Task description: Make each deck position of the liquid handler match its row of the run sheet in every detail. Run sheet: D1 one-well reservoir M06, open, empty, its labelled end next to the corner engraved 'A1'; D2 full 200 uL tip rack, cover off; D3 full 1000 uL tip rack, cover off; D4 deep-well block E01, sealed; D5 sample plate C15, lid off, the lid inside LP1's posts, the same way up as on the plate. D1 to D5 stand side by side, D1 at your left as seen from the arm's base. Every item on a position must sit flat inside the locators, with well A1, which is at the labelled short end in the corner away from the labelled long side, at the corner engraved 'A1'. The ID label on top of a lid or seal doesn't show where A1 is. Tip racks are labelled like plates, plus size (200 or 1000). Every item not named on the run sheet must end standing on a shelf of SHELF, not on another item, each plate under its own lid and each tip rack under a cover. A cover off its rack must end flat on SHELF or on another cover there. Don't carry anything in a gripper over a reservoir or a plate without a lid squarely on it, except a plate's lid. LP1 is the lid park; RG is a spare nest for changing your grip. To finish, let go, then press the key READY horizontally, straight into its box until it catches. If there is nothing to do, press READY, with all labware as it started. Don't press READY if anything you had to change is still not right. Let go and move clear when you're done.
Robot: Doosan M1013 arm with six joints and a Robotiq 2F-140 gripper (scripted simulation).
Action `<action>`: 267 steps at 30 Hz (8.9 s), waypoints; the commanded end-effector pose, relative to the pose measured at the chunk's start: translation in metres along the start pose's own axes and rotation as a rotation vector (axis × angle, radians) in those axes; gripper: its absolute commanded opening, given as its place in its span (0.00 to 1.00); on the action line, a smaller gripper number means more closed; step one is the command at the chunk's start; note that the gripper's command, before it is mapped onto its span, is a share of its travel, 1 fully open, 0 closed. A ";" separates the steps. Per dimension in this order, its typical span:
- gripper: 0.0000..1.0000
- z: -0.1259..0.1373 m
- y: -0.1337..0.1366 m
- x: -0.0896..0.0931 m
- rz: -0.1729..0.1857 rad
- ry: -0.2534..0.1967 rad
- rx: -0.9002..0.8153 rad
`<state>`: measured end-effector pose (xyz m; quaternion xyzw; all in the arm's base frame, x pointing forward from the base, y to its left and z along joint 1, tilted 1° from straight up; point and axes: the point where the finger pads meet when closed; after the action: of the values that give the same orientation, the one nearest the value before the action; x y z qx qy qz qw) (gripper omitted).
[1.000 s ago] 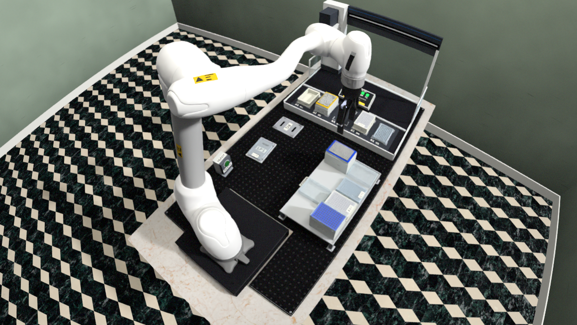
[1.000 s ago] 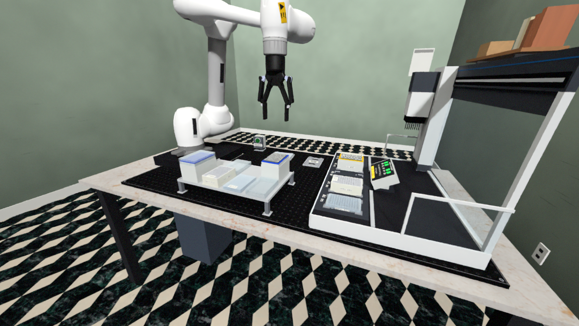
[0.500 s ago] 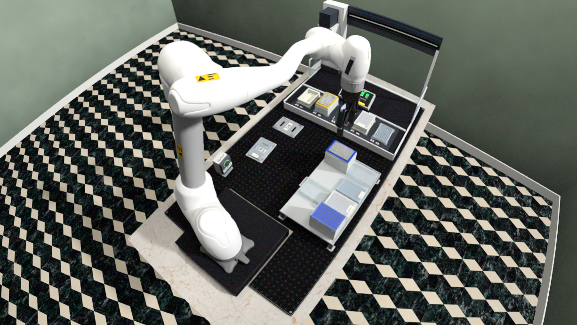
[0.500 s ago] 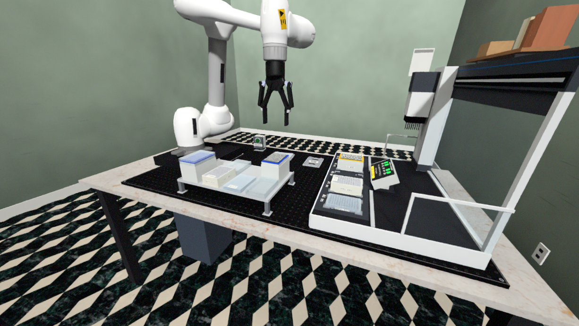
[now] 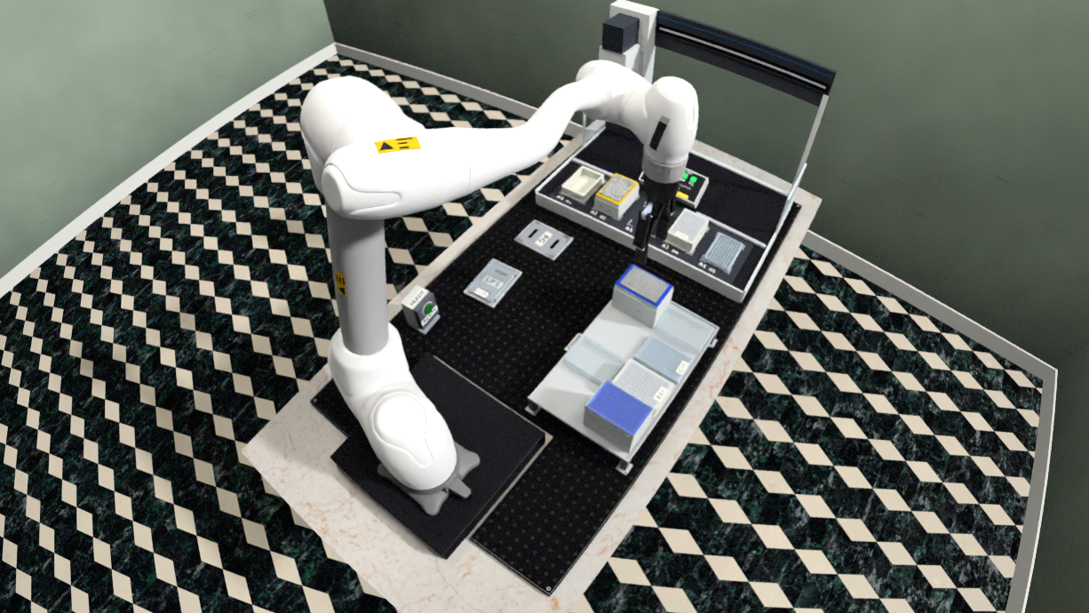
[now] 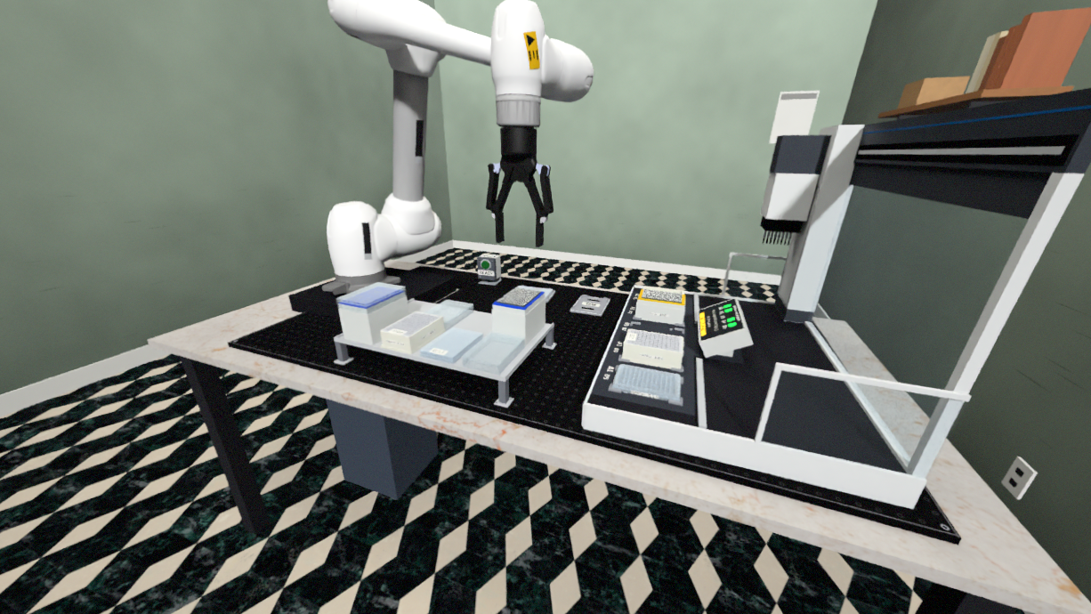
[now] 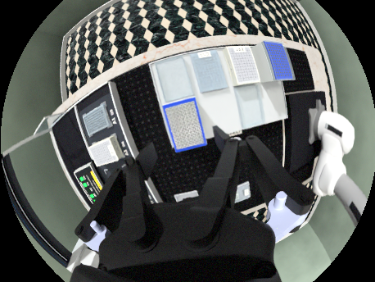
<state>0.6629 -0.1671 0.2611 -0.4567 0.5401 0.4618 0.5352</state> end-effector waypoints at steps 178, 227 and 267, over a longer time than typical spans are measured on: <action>0.10 0.000 0.000 0.169 -0.001 0.000 0.000; 0.10 0.000 0.000 0.097 -0.001 0.000 0.000; 0.10 0.000 0.000 0.037 -0.001 0.000 0.000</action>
<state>0.6623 -0.1672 0.2195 -0.4567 0.5401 0.4618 0.5352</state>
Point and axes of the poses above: the point where the finger pads meet when closed, its own x axis out along the fingers, its own y axis across the jaws, z = x × y, and after that the axes turned 8 degrees about x, right-handed
